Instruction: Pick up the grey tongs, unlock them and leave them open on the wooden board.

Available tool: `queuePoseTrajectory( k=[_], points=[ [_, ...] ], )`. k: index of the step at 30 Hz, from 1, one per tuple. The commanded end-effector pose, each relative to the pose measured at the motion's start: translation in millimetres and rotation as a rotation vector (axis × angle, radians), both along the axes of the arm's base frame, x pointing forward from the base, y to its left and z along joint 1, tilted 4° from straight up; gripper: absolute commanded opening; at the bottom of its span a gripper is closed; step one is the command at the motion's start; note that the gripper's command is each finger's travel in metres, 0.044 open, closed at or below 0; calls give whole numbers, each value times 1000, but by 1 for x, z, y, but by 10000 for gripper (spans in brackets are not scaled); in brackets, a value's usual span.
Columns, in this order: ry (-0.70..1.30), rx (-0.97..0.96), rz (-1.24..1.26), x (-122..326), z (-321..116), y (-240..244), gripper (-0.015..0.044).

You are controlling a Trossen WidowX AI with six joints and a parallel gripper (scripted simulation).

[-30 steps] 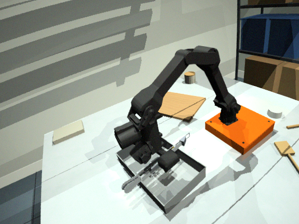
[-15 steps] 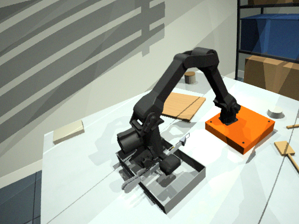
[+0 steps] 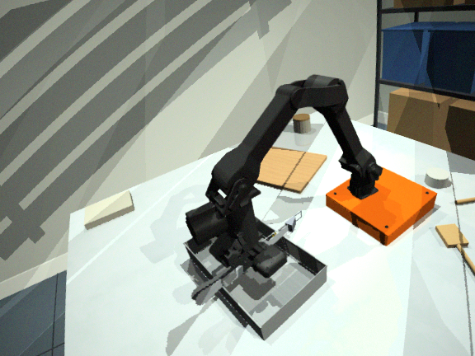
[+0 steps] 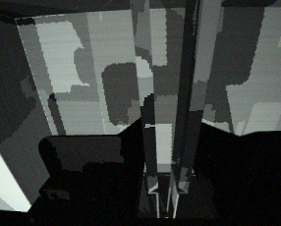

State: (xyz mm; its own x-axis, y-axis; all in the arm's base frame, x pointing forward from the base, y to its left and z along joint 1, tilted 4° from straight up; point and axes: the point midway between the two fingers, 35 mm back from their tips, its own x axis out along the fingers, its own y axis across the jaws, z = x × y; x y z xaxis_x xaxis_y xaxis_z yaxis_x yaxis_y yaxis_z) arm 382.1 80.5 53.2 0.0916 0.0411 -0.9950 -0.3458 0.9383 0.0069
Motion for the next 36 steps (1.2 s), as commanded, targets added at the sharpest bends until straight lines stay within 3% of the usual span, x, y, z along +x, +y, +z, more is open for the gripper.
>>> queuePoseTrajectory(
  k=[1,11,18,24,36],
  points=[
    [-1,-1,0,0,1,0,105],
    [-1,-1,0,0,1,0,38],
    [-1,-1,0,0,8,0,-146],
    [0,2,-3,-6,75,-3,-150],
    [0,2,-3,-7,78,-3,-150]
  ],
)
